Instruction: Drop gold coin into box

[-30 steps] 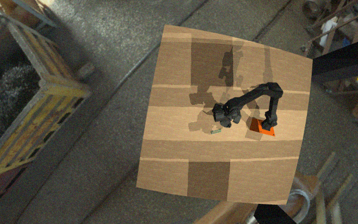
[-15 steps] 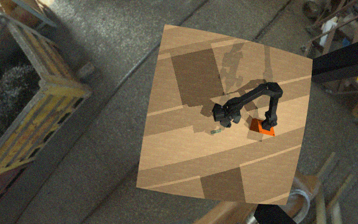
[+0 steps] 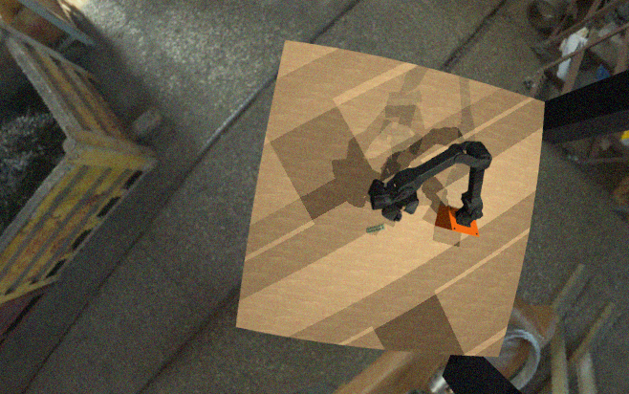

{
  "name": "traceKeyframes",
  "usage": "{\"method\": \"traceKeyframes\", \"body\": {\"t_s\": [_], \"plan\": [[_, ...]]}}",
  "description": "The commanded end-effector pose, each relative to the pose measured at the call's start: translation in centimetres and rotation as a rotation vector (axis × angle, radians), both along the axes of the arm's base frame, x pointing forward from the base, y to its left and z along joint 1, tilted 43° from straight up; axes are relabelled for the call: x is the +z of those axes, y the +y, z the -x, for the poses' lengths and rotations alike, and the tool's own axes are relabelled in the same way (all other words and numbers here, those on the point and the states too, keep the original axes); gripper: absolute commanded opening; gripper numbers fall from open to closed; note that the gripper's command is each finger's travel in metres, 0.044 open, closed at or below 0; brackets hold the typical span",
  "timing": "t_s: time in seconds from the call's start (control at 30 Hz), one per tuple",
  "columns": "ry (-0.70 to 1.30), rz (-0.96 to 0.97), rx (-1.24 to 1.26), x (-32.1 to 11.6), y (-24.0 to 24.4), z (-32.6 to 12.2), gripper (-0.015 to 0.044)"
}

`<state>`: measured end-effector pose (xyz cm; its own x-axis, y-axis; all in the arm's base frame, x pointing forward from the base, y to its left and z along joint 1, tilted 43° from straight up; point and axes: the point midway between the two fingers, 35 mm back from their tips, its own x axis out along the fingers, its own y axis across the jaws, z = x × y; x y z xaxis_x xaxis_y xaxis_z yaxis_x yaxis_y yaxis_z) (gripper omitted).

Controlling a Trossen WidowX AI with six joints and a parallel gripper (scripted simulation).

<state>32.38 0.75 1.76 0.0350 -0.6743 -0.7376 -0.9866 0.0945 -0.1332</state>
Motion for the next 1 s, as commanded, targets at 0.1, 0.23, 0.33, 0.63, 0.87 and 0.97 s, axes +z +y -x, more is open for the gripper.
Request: {"method": "traceKeyframes", "body": {"t_s": [0.1,0.23,0.33,0.63,0.87,0.97], "plan": [[0.002,0.005,0.005,-0.3,-0.3,0.0,0.0],[0.002,0.005,0.005,-0.5,-0.5,-0.1,0.0],[0.0,0.0,0.0,-0.4,-0.4,0.0,0.0053],[0.0,0.0,0.0,-0.4,-0.4,0.0,0.0161],[0.0,0.0,0.0,0.2,0.3,0.0,0.0239],[0.001,0.0,0.001,0.9,0.9,0.1,0.0318]]}}
